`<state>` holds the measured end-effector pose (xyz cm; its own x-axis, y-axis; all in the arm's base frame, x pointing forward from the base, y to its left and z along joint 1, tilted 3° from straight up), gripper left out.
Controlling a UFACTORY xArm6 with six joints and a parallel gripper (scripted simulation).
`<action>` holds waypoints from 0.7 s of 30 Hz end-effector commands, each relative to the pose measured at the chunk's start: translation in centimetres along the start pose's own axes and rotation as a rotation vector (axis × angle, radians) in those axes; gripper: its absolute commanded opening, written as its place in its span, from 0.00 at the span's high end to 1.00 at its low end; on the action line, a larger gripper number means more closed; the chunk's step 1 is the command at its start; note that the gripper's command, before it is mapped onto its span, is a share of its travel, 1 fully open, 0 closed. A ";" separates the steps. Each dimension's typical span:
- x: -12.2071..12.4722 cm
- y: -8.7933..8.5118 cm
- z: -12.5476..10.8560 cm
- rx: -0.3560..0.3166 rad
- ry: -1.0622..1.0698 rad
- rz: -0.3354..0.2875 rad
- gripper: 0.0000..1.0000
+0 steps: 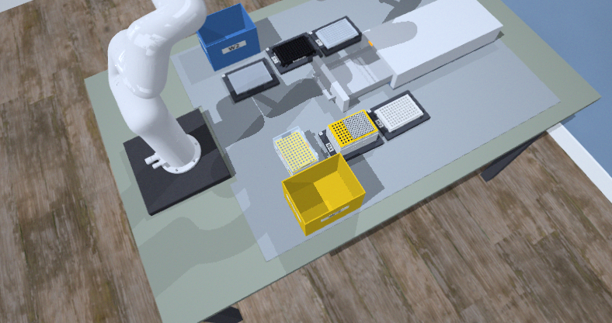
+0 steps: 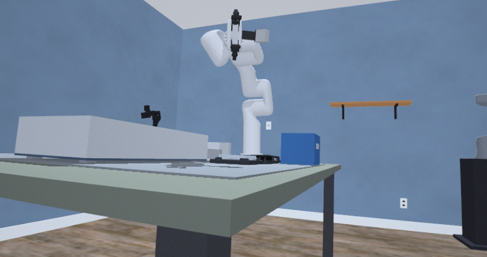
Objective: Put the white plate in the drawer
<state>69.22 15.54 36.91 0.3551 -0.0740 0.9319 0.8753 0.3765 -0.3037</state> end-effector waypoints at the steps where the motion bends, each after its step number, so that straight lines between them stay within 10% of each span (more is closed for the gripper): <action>1: 0.8 -0.2 -1.5 -0.087 0.086 0.002 0.00; 21: 0.4 -3.1 -8.4 -0.421 0.469 0.050 0.00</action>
<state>69.68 7.72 36.43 0.4264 -0.4376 0.7916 0.8904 0.0490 -0.4525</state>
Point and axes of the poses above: the point where the finger pads meet when closed, its own y axis out along the fingers, its own x axis across the jaws, z = x × y, the point moved 3 cm from there along -y, back along the fingers, and after that the axes turned 12 degrees about y, right-handed, at the moved point
